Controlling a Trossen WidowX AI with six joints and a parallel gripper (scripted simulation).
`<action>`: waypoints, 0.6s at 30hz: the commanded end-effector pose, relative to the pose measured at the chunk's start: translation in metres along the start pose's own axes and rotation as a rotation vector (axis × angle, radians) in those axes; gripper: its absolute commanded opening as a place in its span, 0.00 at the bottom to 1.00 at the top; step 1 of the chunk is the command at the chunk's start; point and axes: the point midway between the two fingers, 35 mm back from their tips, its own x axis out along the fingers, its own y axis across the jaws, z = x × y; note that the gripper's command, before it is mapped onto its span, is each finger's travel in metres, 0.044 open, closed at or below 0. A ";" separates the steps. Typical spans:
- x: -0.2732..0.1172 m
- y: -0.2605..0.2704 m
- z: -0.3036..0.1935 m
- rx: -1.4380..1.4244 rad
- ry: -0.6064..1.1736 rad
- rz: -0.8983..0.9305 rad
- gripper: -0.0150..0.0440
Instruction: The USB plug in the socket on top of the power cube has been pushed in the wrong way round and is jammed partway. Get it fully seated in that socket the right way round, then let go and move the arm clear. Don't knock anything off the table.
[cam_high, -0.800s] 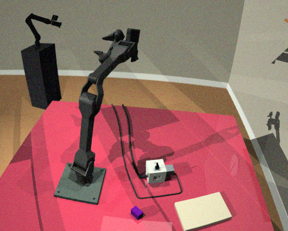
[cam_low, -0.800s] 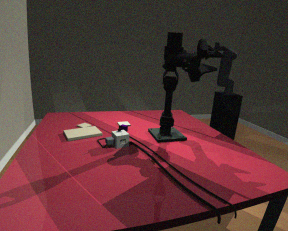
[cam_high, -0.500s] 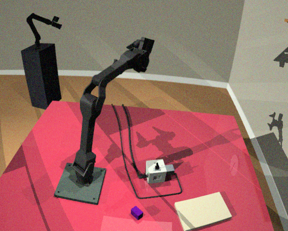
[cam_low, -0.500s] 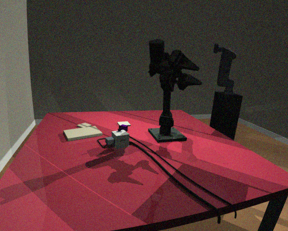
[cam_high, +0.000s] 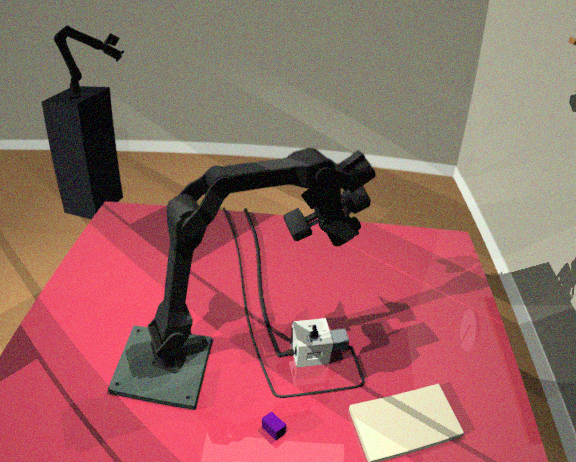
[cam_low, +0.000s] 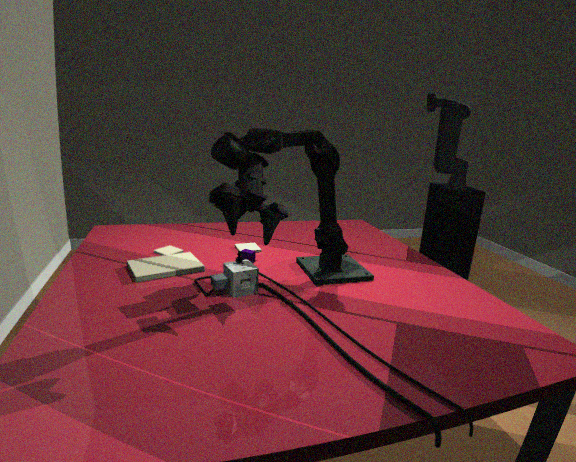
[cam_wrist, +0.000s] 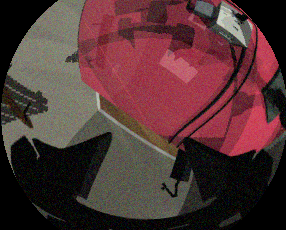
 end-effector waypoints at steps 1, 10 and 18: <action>-0.016 -0.026 0.072 0.059 -0.224 -0.076 1.00; -0.071 -0.111 0.183 0.164 -0.585 -0.367 1.00; -0.069 -0.111 0.182 0.164 -0.585 -0.367 1.00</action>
